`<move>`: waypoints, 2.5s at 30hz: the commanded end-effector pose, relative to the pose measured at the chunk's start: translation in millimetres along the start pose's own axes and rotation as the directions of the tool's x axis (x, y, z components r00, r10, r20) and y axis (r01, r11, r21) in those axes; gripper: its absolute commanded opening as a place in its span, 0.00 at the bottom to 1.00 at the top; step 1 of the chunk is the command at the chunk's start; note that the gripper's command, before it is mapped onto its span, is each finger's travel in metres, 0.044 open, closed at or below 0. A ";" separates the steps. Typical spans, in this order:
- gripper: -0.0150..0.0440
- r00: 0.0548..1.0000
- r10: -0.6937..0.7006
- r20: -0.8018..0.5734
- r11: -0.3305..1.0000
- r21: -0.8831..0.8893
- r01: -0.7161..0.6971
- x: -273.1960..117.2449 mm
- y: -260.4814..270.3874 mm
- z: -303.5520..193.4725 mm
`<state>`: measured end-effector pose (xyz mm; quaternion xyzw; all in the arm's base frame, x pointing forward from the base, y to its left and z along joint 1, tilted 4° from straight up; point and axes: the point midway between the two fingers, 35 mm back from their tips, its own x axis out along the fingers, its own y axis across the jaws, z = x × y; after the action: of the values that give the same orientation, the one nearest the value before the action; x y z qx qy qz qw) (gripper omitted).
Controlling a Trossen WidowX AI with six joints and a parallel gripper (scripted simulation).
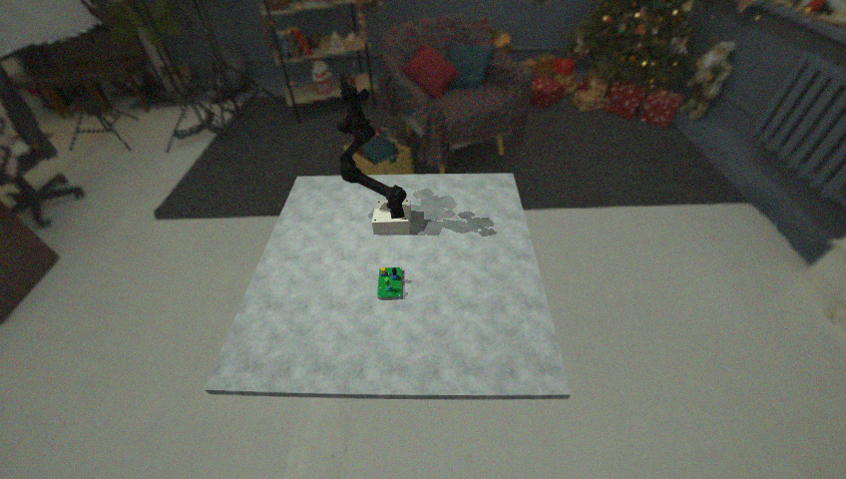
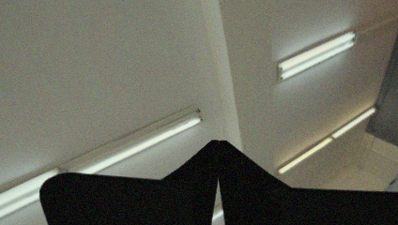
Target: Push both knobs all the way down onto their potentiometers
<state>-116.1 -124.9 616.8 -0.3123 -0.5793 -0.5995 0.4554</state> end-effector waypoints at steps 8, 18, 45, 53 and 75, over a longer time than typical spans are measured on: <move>0.25 0.976 0.143 0.164 0.961 0.213 -0.176 -4.6 44.3 60.3; 0.25 0.913 0.281 0.296 0.852 0.361 -0.379 -20.4 89.8 110.7; 0.25 0.604 0.632 0.486 0.316 0.550 -0.773 -106.4 211.2 195.0; 0.25 0.468 0.731 0.496 0.177 0.525 -0.833 -145.4 243.5 201.8; 0.25 0.057 0.901 0.430 -0.274 0.666 -0.693 -265.9 328.7 200.1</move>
<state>236.9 147.3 550.8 -0.3264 -0.3655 0.1503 0.8586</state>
